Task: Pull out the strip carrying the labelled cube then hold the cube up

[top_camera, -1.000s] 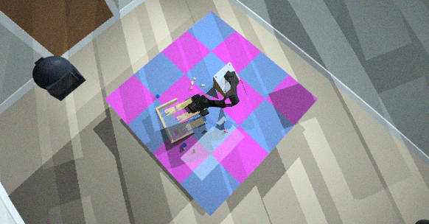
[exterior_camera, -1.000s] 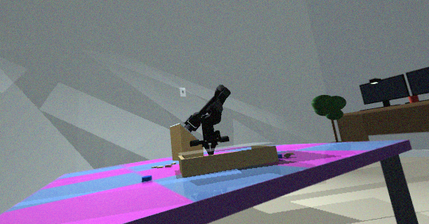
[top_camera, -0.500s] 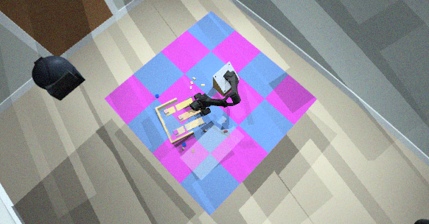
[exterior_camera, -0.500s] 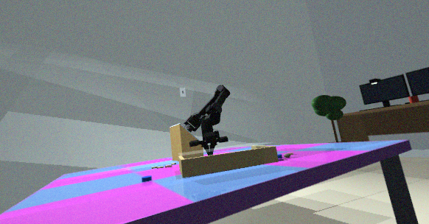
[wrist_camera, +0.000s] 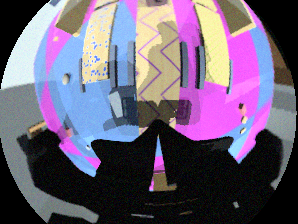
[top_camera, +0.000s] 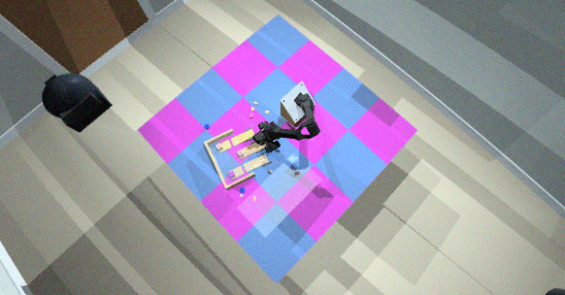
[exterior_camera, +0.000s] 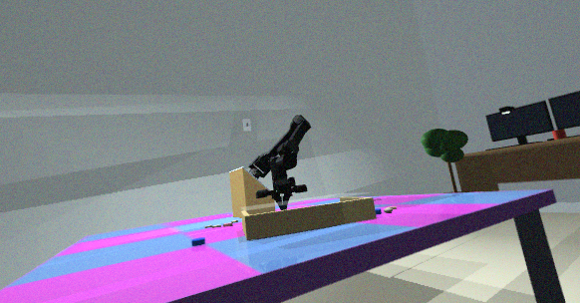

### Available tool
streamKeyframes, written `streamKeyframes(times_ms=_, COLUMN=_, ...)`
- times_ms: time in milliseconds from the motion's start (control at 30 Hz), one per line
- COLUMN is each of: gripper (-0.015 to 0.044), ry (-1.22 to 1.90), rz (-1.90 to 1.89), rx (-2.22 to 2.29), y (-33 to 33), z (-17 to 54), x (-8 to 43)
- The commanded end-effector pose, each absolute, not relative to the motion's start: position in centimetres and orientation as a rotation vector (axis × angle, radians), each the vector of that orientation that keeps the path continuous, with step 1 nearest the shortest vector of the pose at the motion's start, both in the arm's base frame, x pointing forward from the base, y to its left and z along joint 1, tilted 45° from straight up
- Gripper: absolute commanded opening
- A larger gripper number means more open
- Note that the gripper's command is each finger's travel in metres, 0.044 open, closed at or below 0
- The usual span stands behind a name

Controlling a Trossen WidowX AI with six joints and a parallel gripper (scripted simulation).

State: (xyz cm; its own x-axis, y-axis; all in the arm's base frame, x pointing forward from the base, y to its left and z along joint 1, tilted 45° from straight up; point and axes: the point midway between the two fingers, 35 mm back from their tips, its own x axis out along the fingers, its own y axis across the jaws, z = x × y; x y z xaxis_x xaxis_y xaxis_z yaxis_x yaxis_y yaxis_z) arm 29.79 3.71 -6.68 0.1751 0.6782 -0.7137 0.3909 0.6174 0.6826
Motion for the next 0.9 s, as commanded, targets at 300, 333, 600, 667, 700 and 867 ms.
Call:
streamKeyframes(times_ms=300, gripper=0.0, ry=1.481, rz=0.266, rx=0.969, y=5.2, z=-6.7, x=27.4)
streamKeyframes(times_ms=333, gripper=0.0, ry=1.481, rz=0.266, rx=0.969, y=5.2, z=-6.7, x=27.3)
streamKeyframes(times_ms=600, gripper=0.0, ry=1.481, rz=0.266, rx=0.969, y=5.5, z=-6.5, x=26.6)
streamKeyframes(times_ms=667, gripper=0.0, ry=1.481, rz=0.266, rx=0.969, y=5.6, z=-6.5, x=26.4)
streamKeyframes(times_ms=700, gripper=0.0, ry=1.481, rz=0.266, rx=0.969, y=5.7, z=-6.5, x=26.3)
streamKeyframes(times_ms=867, gripper=0.0, ry=1.481, rz=0.266, rx=0.969, y=5.9, z=-6.4, x=25.8)
